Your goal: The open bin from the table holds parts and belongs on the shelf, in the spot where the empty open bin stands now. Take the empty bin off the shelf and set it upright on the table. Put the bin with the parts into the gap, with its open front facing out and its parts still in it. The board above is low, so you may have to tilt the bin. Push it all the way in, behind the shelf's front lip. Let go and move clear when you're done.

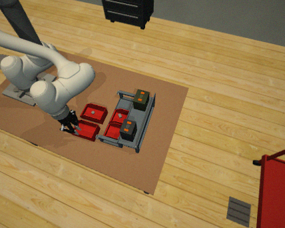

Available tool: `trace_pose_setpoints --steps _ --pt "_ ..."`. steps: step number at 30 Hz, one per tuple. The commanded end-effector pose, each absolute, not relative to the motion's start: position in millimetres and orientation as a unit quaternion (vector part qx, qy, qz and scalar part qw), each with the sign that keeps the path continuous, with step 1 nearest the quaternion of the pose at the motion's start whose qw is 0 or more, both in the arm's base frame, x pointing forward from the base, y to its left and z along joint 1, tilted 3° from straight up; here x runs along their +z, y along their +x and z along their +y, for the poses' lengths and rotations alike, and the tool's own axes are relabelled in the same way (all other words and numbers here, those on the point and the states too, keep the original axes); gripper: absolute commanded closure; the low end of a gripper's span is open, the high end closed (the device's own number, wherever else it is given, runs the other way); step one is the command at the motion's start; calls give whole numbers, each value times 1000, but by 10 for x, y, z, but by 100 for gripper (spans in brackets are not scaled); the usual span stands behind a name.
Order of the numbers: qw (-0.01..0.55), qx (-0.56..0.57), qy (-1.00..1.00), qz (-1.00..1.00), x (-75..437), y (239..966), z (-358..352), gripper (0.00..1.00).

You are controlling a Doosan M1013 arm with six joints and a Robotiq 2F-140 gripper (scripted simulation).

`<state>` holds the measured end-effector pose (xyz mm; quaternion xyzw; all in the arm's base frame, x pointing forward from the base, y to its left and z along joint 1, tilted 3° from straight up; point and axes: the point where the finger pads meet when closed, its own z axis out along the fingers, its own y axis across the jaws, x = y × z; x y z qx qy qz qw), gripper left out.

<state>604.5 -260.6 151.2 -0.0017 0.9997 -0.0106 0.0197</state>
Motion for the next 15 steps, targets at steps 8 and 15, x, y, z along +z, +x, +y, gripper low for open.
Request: trace_pose_setpoints --steps 8,15 --pt "21 -9 0 1000 1679 6043 -2618 76" --pt "21 -9 0 1000 1752 6040 -2616 76"
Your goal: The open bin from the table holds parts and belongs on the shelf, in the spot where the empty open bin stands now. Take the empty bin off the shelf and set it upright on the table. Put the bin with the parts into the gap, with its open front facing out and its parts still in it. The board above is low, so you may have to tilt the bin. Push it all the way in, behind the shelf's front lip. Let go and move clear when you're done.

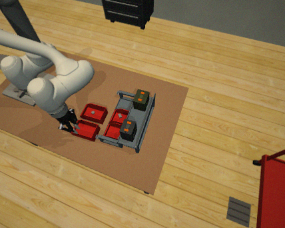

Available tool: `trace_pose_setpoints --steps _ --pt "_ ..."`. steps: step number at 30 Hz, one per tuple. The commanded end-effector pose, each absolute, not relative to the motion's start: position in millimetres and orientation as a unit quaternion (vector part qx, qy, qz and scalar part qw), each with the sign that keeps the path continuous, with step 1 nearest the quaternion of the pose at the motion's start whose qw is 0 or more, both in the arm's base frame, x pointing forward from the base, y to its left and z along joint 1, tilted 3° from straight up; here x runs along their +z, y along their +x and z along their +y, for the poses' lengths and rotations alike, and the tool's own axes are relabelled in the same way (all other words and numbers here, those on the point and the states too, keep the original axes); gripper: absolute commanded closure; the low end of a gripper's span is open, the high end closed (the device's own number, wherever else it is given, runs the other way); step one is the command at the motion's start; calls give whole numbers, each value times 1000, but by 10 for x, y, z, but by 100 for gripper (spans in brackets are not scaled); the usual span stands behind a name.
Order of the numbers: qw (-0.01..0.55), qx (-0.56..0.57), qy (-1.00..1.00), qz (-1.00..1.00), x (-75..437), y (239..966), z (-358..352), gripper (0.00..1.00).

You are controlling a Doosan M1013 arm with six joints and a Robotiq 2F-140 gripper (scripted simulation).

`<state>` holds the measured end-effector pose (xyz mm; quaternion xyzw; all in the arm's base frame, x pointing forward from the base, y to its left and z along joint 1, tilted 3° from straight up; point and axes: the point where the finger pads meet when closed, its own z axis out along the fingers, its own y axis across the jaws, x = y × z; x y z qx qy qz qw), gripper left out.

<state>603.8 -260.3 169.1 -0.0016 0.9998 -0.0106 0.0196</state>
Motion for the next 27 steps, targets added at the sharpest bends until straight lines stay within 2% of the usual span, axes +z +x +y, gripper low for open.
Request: trace_pose_setpoints --steps 1,25,26,27 --pt "21 -9 0 1000 1760 6039 -2616 76" --pt "21 -9 0 1000 1820 6037 -2615 76" --pt "21 -9 0 1000 1820 6037 -2615 90" --pt "21 -9 0 1000 1820 6037 -2615 90"
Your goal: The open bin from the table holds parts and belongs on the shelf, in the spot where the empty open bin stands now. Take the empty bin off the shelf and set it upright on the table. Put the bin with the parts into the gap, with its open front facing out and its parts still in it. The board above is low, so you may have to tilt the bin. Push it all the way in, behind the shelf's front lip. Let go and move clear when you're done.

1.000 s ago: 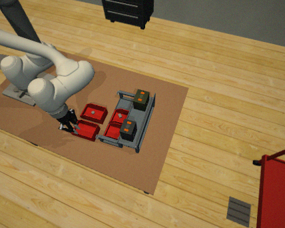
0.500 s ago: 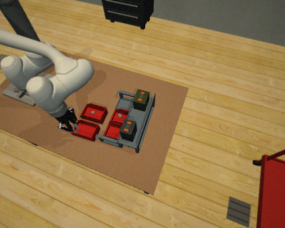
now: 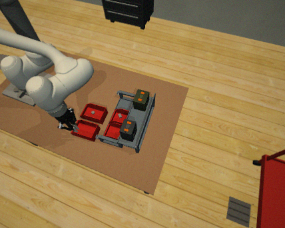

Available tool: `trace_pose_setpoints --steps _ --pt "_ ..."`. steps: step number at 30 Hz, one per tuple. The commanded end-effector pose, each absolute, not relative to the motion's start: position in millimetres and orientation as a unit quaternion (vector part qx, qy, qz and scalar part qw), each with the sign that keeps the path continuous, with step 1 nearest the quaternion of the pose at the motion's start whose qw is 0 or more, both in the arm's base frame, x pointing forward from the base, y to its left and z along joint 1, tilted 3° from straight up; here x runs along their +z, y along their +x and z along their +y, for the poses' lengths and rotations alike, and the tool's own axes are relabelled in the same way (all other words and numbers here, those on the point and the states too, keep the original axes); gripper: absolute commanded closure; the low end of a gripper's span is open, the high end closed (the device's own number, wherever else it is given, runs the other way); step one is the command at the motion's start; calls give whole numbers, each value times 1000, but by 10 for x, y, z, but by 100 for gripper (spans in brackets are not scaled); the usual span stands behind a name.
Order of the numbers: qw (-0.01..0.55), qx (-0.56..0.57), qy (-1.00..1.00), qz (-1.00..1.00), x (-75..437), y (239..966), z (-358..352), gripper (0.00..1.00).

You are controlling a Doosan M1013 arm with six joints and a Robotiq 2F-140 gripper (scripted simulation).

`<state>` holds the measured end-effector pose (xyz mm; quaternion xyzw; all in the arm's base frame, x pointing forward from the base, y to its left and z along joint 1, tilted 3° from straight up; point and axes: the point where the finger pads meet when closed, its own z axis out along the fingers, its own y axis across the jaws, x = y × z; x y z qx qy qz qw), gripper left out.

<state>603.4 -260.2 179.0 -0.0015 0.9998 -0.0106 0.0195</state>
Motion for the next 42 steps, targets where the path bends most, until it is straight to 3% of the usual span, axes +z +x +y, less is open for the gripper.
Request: trace_pose_setpoints --steps 1,19,29,42 --pt "21 -9 0 1000 1820 6037 -2615 90" --pt "21 -9 0 1000 1821 6038 -2599 90" --pt "21 -9 1 1000 1909 6047 -1353 90" --pt "21 -9 1 1000 1915 6036 -1253 90"
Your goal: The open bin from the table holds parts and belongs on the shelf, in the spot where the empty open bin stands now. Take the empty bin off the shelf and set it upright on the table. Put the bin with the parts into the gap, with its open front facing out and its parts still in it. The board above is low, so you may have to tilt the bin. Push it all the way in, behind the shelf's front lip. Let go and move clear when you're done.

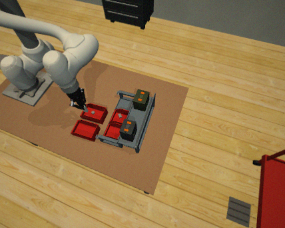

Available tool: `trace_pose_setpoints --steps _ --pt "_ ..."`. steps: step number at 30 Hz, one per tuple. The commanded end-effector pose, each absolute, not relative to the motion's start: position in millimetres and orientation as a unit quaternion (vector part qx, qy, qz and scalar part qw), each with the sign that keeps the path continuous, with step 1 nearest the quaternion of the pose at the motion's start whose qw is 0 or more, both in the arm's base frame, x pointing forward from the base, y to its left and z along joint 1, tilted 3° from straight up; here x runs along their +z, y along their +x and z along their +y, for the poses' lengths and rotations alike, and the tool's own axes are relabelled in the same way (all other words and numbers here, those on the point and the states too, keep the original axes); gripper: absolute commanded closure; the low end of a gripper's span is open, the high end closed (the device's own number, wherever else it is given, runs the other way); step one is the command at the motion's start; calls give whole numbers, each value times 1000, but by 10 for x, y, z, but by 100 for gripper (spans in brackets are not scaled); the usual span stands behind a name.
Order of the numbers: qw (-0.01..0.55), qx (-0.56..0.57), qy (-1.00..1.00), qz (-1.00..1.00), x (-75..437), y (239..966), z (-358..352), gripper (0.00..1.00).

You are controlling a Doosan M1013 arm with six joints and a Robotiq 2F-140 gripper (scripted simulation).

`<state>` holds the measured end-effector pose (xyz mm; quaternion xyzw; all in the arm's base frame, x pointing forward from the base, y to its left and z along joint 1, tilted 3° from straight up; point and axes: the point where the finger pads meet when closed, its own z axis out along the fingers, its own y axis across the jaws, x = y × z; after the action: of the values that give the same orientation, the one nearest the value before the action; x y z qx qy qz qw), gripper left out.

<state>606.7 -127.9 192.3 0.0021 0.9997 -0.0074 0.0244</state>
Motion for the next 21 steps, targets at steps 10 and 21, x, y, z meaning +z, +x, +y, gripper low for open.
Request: trace_pose_setpoints --steps 10,21 --pt "21 -9 1 1000 1915 6036 -1253 76" --pt "21 -9 1 1000 1915 6036 -1253 76"
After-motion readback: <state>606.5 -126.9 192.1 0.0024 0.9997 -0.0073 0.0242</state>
